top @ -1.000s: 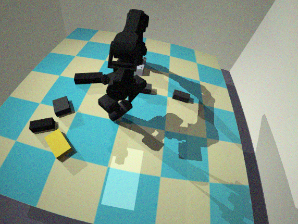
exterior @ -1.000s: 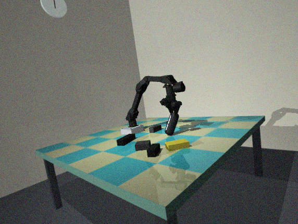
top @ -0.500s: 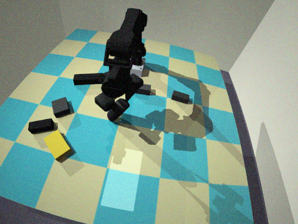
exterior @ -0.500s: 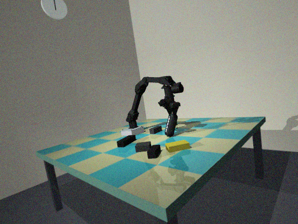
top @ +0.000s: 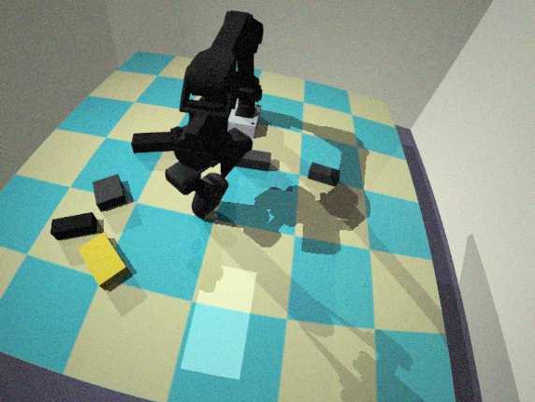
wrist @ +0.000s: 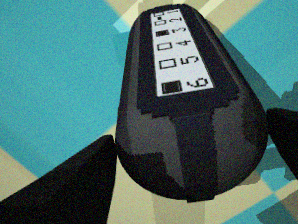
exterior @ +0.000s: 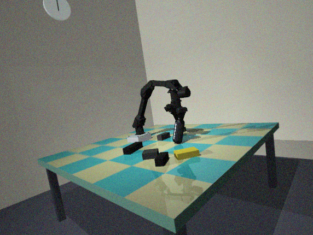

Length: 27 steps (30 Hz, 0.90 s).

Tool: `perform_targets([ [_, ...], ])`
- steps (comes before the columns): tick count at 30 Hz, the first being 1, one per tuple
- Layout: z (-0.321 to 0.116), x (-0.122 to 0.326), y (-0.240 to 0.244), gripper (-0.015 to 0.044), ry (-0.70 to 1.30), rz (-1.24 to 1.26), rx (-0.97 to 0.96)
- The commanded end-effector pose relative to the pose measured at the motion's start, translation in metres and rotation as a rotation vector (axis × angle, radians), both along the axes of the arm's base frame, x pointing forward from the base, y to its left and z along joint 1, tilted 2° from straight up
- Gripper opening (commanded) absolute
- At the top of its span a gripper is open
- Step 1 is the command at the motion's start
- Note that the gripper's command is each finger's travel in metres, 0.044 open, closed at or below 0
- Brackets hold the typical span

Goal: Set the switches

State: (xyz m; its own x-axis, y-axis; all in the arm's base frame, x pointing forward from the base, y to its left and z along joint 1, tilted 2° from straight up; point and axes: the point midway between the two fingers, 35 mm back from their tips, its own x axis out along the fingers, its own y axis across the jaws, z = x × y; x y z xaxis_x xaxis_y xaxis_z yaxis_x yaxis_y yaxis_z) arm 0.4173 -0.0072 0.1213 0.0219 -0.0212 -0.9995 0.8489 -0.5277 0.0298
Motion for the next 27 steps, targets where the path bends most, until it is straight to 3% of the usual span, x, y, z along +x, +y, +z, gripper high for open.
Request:
perform_targets([
  [1,-0.002,-0.004,-0.008,0.0336,0.009,-0.003,-0.010],
  [27,-0.002,-0.021,-0.035,0.0338,0.010,-0.003,-0.012],
])
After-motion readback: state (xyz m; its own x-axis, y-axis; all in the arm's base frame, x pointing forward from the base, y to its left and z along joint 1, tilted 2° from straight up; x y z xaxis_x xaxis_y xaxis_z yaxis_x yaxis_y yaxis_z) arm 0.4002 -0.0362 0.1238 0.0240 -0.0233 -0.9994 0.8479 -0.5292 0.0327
